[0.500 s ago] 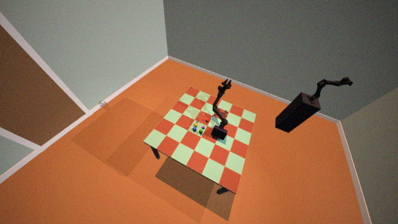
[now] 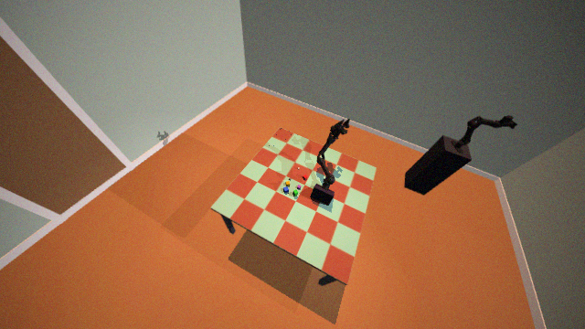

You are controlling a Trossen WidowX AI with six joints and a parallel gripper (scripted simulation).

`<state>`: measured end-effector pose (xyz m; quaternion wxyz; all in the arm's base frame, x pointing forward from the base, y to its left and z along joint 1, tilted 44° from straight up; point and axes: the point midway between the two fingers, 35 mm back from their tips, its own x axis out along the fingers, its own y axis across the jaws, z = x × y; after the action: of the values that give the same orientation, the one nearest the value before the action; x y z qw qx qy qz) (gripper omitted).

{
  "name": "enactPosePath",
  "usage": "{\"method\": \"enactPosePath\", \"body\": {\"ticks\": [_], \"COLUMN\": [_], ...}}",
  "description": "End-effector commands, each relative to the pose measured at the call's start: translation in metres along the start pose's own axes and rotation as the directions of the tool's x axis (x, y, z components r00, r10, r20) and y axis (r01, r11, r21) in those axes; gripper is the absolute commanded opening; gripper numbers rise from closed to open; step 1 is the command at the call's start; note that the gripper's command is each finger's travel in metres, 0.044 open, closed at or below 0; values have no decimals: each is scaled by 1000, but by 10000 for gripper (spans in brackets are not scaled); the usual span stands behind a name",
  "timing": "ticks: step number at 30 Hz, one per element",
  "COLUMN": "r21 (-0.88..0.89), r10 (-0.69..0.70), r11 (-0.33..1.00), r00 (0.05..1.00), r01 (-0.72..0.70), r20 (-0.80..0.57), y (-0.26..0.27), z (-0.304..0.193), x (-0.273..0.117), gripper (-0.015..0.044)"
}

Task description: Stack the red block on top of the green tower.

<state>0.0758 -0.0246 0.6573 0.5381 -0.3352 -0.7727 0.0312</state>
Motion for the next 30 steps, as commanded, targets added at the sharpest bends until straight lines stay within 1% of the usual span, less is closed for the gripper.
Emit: {"method": "enactPosePath", "body": {"ticks": [1, 5, 11, 15, 19, 23, 27, 30], "r21": [37, 78, 180, 243, 305, 378, 460, 527], "r10": [113, 241, 367, 493, 624, 741, 839, 896], "r11": [993, 965, 905, 826, 722, 602, 478, 389], "r00": [991, 964, 922, 861, 775, 668, 545, 443], "r01": [-116, -250, -384, -508, -621, -703, -748, -755], "r20": [66, 109, 122, 122, 101, 62, 13, -27], "y": [16, 40, 70, 104, 145, 189, 232, 264], "z": [45, 84, 115, 139, 157, 169, 174, 174], "x": [19, 33, 42, 47, 45, 38, 23, 9], "gripper": [440, 440, 440, 440, 440, 440, 440, 440]}}
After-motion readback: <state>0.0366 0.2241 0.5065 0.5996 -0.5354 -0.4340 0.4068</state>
